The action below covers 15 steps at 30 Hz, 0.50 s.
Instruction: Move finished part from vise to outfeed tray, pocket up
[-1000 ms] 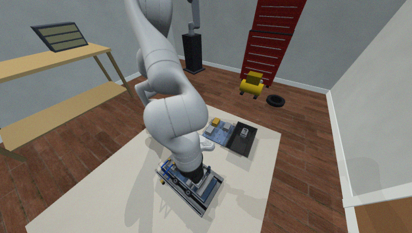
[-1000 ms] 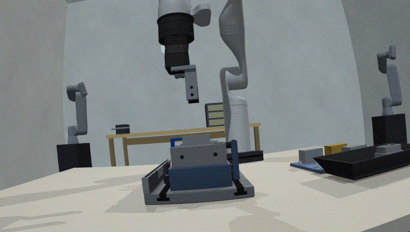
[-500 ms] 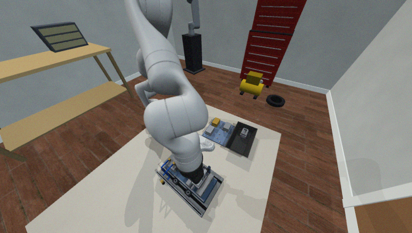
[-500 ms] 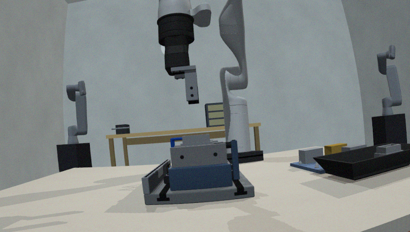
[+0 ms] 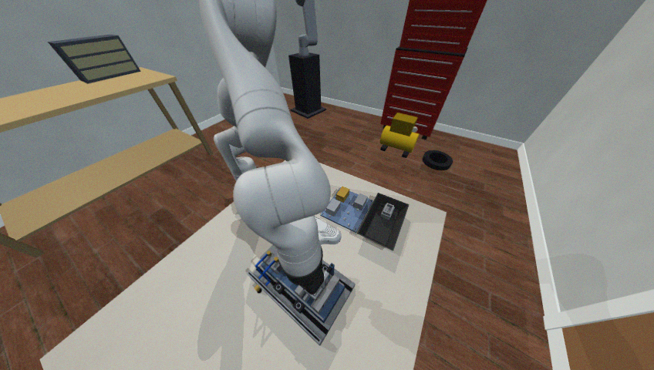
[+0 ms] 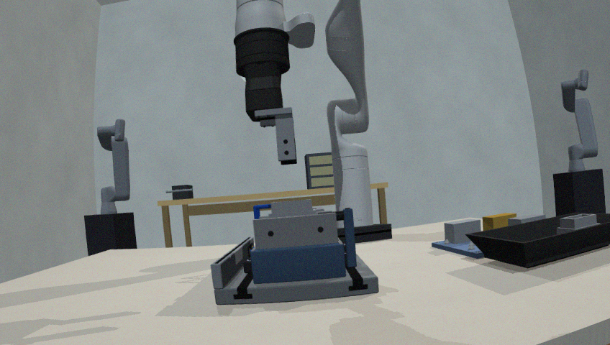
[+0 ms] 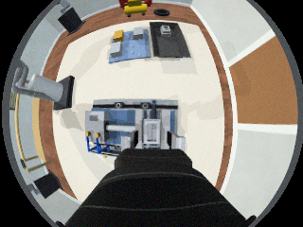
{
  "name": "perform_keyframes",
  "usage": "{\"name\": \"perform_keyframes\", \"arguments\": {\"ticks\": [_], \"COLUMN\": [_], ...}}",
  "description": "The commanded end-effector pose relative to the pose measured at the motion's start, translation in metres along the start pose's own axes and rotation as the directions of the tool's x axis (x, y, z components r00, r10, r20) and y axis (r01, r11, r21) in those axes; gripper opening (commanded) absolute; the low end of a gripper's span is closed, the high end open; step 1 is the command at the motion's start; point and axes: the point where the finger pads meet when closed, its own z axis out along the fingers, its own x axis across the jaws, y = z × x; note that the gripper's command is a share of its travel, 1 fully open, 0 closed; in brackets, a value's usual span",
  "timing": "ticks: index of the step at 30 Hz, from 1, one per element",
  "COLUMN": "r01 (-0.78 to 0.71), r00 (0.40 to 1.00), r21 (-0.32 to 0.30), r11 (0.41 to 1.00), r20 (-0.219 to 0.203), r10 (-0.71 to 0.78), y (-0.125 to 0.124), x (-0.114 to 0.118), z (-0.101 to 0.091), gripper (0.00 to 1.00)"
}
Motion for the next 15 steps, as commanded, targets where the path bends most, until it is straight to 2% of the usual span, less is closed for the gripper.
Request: {"name": "perform_keyframes", "arguments": {"ticks": [1,15], "r01": [-0.001,-0.001], "r00": [1.0,1.0], "r21": [0.001,0.001], "r11": [1.0,1.0], "r20": [0.003,0.003], "r10": [0.001,0.001], "y": [0.0,0.0], "x": [-0.001,-0.001], "z": [0.005,0.028], "gripper": [1.0,1.0]}}
